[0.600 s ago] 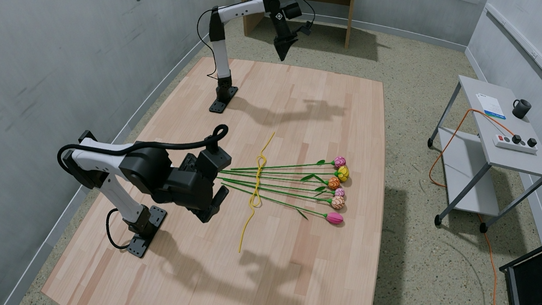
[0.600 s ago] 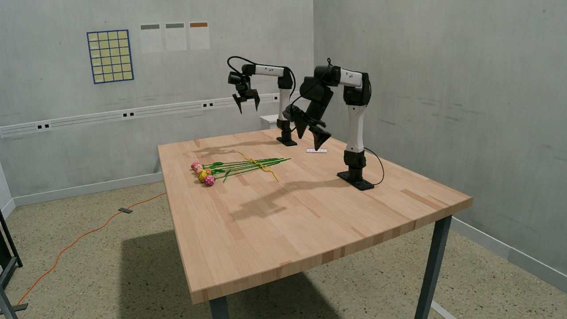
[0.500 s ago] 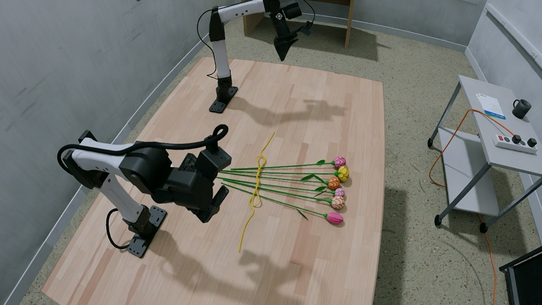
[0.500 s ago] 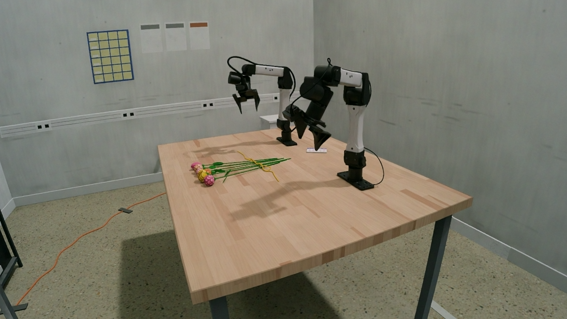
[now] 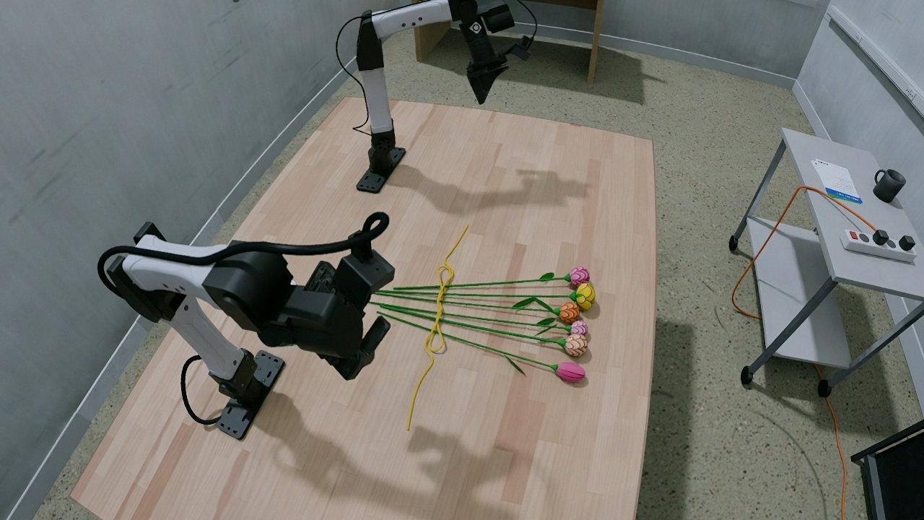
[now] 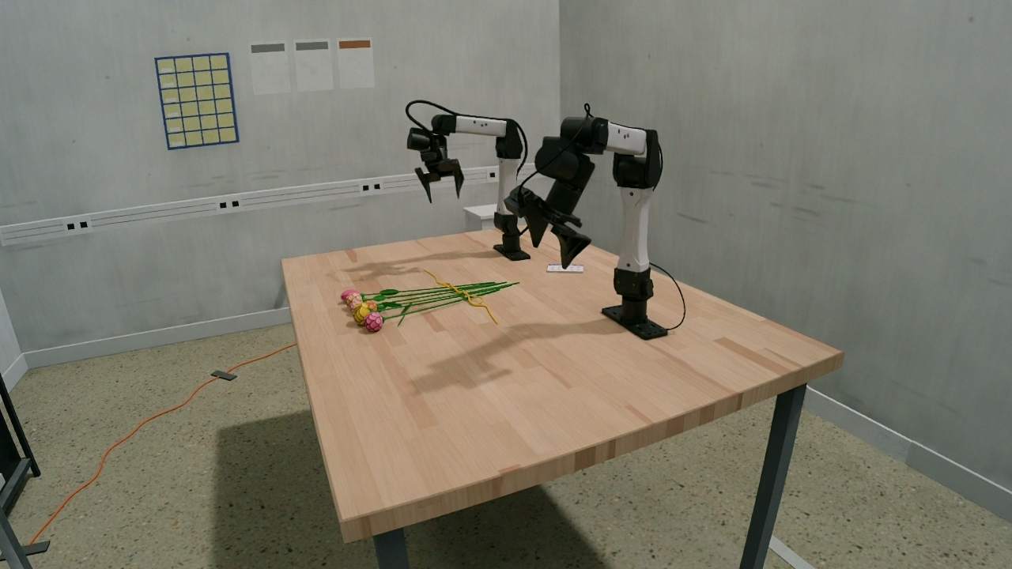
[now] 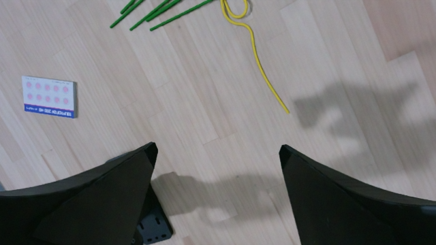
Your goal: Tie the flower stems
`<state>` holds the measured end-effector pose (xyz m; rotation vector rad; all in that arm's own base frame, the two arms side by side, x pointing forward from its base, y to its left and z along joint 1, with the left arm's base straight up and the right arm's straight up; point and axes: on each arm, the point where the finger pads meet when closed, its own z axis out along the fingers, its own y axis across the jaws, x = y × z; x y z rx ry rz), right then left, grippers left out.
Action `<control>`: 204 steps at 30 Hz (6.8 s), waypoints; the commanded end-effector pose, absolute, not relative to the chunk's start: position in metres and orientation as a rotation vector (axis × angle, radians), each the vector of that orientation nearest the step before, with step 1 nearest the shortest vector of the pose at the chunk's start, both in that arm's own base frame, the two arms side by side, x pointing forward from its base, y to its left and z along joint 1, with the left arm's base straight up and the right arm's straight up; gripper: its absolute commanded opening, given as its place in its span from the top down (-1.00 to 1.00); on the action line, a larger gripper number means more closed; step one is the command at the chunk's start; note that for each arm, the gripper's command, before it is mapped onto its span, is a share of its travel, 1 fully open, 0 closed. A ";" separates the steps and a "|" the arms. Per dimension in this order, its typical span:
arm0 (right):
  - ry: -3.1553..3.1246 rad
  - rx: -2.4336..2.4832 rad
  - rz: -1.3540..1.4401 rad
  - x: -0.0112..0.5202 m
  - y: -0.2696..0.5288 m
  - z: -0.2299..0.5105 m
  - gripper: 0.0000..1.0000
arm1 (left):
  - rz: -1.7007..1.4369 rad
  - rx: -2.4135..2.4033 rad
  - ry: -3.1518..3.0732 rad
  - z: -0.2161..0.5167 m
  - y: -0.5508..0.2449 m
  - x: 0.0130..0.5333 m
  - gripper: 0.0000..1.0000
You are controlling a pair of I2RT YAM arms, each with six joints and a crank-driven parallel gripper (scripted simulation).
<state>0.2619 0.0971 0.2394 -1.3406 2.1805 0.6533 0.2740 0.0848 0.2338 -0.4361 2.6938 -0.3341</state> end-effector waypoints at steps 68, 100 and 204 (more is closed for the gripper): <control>2.387 2.045 0.018 0.327 0.120 0.027 0.45 | 0.021 2.362 2.064 0.029 -0.203 0.302 0.45; 2.390 2.031 0.009 0.325 0.120 0.000 0.95 | 0.002 2.351 2.071 0.000 -0.205 0.303 0.45; 2.208 1.905 0.500 0.334 0.071 0.291 1.00 | 0.149 2.075 1.779 0.295 -0.153 0.295 1.00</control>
